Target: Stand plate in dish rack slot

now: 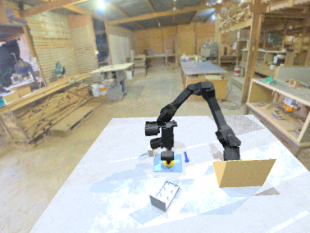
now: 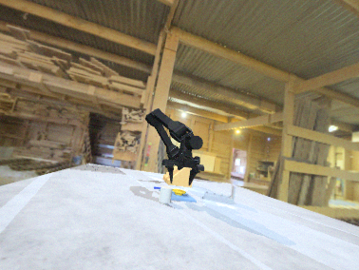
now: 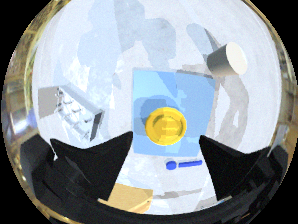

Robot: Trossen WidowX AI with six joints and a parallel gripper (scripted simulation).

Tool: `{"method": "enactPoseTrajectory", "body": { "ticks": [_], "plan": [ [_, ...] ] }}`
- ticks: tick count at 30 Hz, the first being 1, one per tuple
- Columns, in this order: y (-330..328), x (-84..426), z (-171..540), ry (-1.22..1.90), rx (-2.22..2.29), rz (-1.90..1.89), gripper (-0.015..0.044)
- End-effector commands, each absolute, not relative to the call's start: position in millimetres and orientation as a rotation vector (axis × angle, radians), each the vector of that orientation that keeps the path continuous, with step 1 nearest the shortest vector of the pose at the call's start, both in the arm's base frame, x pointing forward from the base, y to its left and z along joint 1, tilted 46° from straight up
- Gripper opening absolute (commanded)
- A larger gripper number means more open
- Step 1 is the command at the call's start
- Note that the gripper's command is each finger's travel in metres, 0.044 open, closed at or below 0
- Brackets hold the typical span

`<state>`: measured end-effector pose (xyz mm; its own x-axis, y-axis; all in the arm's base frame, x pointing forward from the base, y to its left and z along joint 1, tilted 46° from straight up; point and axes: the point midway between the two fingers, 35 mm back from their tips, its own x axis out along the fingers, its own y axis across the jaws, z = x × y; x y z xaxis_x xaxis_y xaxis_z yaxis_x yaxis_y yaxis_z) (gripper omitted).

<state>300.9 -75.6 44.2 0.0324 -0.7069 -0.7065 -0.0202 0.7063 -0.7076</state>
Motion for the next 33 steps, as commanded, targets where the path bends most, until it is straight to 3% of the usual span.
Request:
{"method": "enactPoseTrajectory", "body": {
  "ticks": [1,23,25,33],
  "plan": [
    [-81,300,37,1.47,-0.651,-0.586,0.04],
    [-105,300,16,1.469,-0.654,-0.59,0.04],
    [-105,300,16,1.469,-0.654,-0.59,0.0348],
    [-105,300,16,1.469,-0.654,-0.59,0.0339]
  ]
}}
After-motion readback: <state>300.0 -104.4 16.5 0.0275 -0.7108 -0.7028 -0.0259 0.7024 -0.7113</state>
